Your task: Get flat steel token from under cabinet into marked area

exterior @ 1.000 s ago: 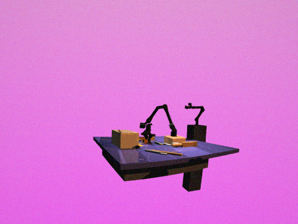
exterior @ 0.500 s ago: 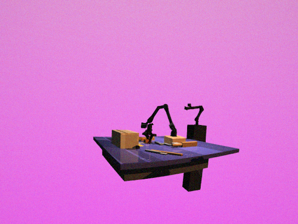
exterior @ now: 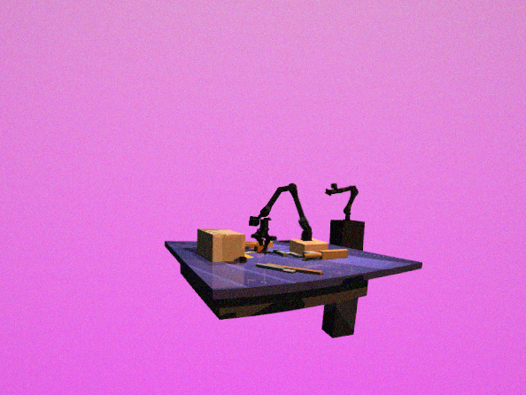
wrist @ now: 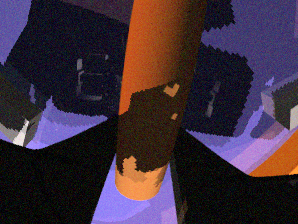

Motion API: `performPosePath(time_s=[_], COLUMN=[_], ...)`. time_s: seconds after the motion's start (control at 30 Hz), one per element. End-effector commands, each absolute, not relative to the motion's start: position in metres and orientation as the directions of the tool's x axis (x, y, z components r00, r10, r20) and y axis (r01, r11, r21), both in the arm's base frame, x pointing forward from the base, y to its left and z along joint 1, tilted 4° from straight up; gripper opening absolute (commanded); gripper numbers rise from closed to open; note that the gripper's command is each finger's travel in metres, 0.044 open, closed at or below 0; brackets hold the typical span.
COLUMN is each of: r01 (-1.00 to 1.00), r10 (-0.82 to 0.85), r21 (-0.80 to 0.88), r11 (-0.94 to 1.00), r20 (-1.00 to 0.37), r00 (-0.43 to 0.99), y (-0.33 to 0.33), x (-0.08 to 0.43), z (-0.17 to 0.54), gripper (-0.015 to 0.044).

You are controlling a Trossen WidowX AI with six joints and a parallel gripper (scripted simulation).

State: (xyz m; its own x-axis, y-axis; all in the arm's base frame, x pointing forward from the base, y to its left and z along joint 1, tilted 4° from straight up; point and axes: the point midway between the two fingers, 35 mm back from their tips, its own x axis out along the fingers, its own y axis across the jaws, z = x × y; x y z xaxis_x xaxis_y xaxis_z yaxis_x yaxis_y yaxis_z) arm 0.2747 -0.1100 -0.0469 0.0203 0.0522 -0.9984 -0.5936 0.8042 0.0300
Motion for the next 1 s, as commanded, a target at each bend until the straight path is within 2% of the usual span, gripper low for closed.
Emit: performPosePath(time_s=[0.0, 0.97], r01=[-0.621, -0.730], r10=[0.051, 0.053], r21=[0.028, 0.024], r11=[0.783, 0.683], r20=[-0.999, -0.998], r00=[0.020, 0.017], y=[-0.110, -0.098], x=[0.275, 0.275], z=[-0.046, -0.043], gripper=[0.0000, 0.0000])
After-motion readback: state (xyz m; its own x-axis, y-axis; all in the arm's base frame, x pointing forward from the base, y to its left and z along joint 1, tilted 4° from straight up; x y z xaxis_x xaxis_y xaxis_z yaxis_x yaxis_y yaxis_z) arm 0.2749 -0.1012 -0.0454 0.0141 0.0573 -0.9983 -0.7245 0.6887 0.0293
